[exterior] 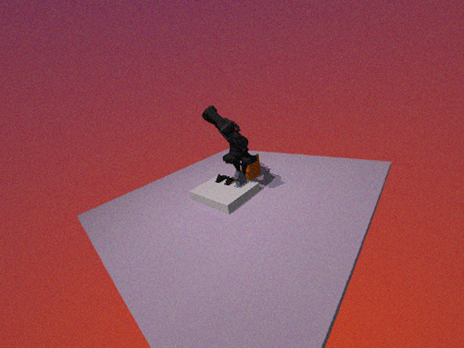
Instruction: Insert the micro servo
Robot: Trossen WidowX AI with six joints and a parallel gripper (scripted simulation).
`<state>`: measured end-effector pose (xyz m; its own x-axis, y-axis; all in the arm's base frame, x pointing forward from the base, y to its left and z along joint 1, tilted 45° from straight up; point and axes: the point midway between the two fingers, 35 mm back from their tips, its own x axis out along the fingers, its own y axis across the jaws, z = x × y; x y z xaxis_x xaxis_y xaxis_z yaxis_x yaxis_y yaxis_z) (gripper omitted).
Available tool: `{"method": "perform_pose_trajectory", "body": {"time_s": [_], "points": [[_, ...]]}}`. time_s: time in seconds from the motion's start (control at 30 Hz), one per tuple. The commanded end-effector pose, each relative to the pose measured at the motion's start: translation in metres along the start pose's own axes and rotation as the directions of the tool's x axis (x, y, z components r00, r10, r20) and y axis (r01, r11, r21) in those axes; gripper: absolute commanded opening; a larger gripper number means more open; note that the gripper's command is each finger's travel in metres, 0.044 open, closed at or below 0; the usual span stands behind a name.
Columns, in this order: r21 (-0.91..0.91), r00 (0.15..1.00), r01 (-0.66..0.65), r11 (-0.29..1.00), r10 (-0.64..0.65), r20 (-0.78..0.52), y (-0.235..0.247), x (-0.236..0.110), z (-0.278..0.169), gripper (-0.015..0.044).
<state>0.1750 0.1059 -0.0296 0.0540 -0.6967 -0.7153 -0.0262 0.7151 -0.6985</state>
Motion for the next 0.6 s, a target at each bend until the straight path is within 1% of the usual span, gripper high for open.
{"method": "perform_pose_trajectory", "body": {"time_s": [0.0,0.27,0.57], "points": [[-0.005,1.0,0.002,1.0,-0.002,0.006,-0.0007,0.0,0.0018,0.0],[-0.005,1.0,0.002,1.0,-0.002,0.006,-0.0007,0.0008,0.0019,0.0],[-0.004,1.0,0.003,1.0,-0.003,0.006,-0.0008,0.0091,0.0019,0.0]]}}
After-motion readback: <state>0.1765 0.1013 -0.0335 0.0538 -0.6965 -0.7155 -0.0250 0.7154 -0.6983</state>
